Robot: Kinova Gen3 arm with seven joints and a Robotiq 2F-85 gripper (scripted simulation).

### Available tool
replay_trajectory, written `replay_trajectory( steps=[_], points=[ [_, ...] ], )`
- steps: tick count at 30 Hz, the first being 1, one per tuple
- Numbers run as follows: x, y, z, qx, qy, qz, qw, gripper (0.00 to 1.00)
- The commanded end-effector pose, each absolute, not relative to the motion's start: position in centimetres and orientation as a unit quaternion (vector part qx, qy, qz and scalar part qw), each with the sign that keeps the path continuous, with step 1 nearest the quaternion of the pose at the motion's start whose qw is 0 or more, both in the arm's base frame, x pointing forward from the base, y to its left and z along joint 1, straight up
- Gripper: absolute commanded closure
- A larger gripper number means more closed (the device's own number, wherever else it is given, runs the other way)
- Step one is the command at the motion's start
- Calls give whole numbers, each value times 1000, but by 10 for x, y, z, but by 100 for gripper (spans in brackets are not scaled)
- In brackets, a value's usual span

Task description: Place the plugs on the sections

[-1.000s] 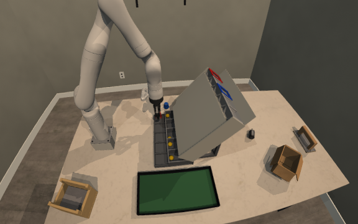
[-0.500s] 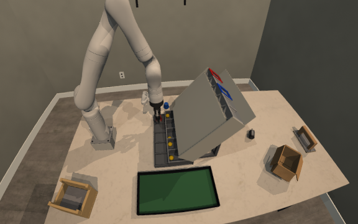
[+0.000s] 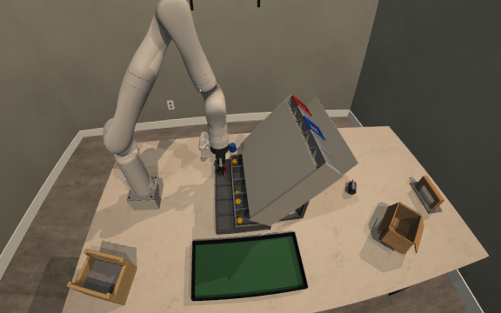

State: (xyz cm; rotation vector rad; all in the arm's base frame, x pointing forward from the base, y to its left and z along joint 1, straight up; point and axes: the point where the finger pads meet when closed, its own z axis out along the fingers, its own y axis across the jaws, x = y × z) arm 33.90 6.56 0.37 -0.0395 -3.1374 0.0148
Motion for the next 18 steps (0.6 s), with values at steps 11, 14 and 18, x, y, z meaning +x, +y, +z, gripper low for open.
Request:
replay_trajectory(
  steps=[11, 14, 18],
  points=[
    [339, 64, -21, -13, -1000, 5, 2, 100],
    [339, 64, -21, -13, -1000, 5, 2, 100],
    [339, 64, -21, -13, -1000, 5, 2, 100]
  ],
)
